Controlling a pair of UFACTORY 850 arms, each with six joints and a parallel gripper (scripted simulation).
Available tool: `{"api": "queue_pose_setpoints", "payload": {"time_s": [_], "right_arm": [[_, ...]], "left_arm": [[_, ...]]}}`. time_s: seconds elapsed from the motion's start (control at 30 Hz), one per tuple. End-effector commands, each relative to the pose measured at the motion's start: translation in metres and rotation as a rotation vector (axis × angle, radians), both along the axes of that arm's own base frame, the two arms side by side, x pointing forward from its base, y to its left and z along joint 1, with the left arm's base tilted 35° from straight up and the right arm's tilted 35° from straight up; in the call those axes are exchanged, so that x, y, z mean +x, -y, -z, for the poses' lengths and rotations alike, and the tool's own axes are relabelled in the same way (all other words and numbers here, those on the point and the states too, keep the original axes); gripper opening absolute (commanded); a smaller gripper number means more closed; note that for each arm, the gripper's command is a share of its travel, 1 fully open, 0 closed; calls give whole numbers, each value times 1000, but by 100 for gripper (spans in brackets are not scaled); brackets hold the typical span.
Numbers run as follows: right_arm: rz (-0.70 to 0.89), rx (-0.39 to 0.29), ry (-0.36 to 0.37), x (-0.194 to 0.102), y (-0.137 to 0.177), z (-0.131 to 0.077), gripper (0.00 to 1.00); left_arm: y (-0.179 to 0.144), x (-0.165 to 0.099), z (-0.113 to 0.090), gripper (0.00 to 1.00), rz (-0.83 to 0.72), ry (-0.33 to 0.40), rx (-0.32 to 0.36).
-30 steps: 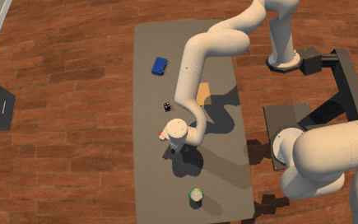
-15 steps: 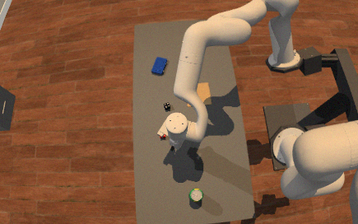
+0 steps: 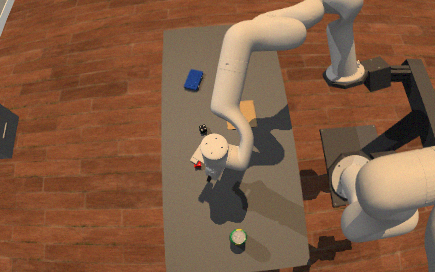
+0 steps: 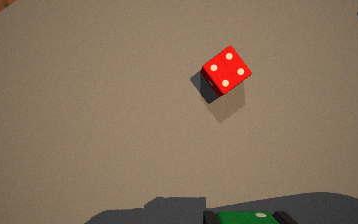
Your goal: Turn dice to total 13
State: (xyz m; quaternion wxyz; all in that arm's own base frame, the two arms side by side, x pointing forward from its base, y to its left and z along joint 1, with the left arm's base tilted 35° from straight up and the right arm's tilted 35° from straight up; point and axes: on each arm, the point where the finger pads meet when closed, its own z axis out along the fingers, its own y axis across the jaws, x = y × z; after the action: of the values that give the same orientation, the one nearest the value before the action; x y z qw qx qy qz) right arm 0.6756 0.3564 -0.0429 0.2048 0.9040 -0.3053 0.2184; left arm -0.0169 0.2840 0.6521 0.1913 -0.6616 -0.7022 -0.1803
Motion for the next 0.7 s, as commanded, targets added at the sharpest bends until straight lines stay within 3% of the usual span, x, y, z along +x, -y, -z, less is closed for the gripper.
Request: {"api": "queue_pose_setpoints", "payload": {"time_s": [0.0,0.47,0.67], "right_arm": [[-1,2,2,0,-1,-1,28],[42,4,39,0,15,-10,28],[102,10,92,-4,39,-22,28]], "left_arm": [[0,0,-1,100,0,0,2],[0,0,-1,100,0,0,2],[0,0,-1,100,0,0,2]]}}
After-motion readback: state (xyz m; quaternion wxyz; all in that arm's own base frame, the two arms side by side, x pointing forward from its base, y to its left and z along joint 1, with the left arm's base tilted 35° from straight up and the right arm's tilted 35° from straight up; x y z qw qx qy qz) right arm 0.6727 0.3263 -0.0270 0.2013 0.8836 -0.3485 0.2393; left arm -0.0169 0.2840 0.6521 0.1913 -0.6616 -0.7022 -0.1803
